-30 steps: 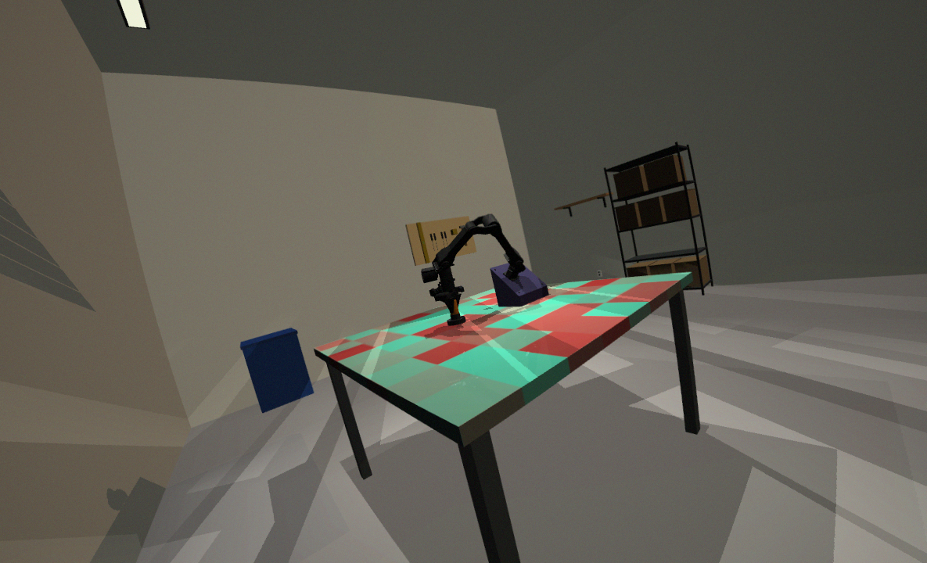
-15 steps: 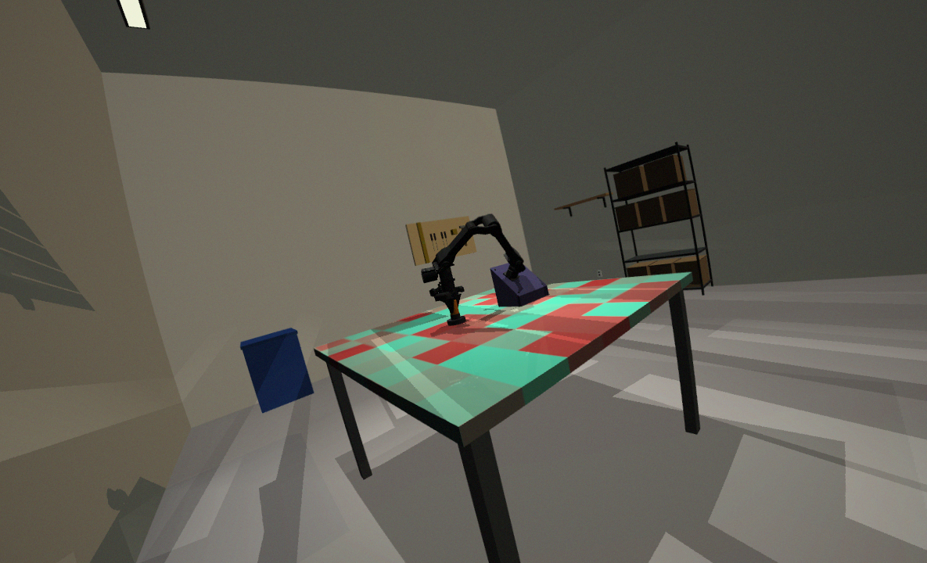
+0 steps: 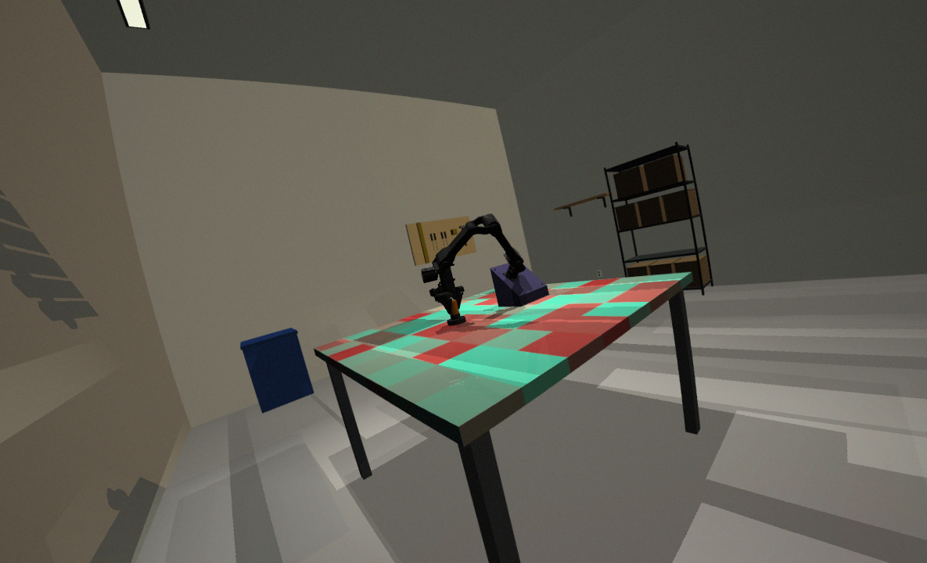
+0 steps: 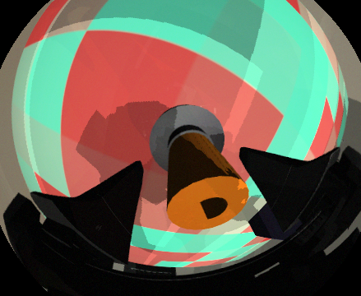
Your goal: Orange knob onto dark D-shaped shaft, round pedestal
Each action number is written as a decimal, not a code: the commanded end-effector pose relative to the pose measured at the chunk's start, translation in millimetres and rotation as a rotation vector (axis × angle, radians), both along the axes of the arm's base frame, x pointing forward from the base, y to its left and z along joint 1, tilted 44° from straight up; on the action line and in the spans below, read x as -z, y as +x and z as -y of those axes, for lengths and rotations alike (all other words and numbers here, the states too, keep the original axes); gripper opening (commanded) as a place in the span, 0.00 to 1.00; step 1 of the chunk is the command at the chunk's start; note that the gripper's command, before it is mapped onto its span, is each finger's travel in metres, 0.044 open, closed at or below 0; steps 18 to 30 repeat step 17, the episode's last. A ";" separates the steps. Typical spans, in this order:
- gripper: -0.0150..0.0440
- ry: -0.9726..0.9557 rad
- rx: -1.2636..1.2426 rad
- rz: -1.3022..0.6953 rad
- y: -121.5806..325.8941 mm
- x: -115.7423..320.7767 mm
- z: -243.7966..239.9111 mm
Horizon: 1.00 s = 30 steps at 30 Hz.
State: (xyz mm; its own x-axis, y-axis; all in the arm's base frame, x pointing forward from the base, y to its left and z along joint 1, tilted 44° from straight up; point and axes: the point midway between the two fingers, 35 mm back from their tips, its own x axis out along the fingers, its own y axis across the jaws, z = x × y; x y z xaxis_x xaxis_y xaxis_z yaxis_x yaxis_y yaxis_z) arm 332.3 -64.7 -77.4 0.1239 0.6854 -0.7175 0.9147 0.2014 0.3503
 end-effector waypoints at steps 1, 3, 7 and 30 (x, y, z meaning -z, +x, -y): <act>1.00 0.000 0.000 0.000 0.0 -0.3 0.3; 1.00 -0.002 0.001 0.000 0.0 -8.3 9.4; 1.00 -0.005 0.000 -0.001 -9.1 -59.9 58.9; 1.00 -0.004 0.000 -0.001 -10.6 -68.4 68.6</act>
